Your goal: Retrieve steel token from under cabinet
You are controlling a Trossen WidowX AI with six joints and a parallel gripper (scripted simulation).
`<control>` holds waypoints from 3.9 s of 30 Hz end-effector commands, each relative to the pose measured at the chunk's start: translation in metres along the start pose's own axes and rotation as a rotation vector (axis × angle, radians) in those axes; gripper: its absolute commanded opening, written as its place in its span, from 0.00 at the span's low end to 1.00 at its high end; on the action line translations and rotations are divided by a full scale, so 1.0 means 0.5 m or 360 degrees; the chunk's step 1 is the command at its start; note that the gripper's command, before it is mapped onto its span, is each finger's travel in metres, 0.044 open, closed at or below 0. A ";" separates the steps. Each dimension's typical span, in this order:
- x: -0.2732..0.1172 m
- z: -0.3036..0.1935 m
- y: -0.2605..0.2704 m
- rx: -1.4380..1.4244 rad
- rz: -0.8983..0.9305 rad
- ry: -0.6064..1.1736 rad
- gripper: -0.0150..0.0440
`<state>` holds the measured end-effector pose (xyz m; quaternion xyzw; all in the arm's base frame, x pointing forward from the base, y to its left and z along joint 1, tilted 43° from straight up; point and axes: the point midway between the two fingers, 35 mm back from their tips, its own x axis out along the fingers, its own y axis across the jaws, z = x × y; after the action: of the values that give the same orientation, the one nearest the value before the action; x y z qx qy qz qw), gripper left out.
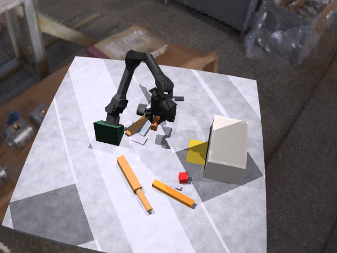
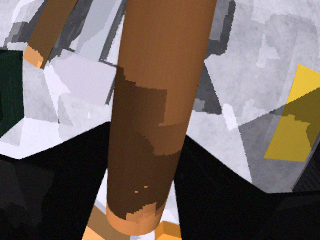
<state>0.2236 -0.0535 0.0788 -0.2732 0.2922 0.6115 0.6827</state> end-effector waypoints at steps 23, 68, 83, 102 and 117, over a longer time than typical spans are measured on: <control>-0.002 -0.031 0.002 0.0160 -0.0008 -0.0002 0.25; -0.004 -0.031 0.002 0.0729 -0.0014 -0.0004 0.25; -0.004 -0.031 0.002 0.0918 -0.0015 -0.0005 0.25; -0.004 -0.031 0.002 0.1157 -0.0015 -0.0006 0.25; -0.004 -0.031 0.002 0.1346 -0.0015 -0.0007 0.25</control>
<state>0.2215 -0.0650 0.0685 0.0166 0.5102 0.4459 0.7352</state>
